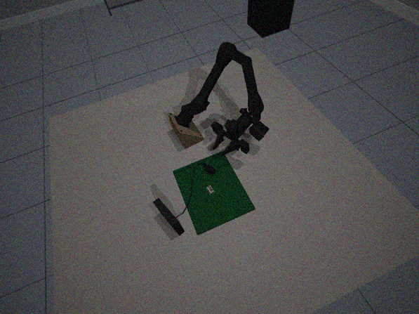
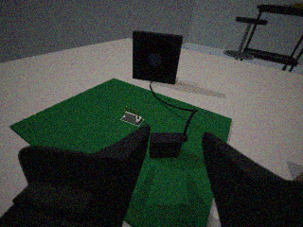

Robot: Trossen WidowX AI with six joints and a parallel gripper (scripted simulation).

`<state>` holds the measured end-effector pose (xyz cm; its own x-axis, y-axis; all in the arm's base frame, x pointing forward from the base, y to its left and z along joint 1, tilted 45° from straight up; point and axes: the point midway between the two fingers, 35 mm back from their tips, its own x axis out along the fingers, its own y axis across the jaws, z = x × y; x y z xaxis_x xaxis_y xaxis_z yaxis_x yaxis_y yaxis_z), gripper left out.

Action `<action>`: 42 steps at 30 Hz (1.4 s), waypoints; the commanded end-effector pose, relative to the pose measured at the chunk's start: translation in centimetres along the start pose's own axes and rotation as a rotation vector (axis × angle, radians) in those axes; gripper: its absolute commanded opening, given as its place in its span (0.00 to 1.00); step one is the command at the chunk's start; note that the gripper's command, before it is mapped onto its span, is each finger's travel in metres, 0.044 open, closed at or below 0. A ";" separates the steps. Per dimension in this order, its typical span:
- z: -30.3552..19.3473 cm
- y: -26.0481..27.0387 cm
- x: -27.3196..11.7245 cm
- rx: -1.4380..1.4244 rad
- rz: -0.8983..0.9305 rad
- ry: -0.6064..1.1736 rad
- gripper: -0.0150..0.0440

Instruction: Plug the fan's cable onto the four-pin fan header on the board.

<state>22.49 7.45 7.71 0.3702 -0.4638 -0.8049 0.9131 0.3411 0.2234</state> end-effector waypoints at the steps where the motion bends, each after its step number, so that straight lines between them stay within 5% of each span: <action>1: 0.0 -0.4 0.4 -0.032 -0.055 0.041 0.60; 22: -0.7 -2.8 3.1 -0.192 -0.336 0.497 0.60; 42: -0.5 -2.3 3.4 -0.187 -0.271 1.009 0.60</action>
<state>21.28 5.42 3.98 -0.2333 0.2522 -0.9391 0.8726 0.4804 -0.0878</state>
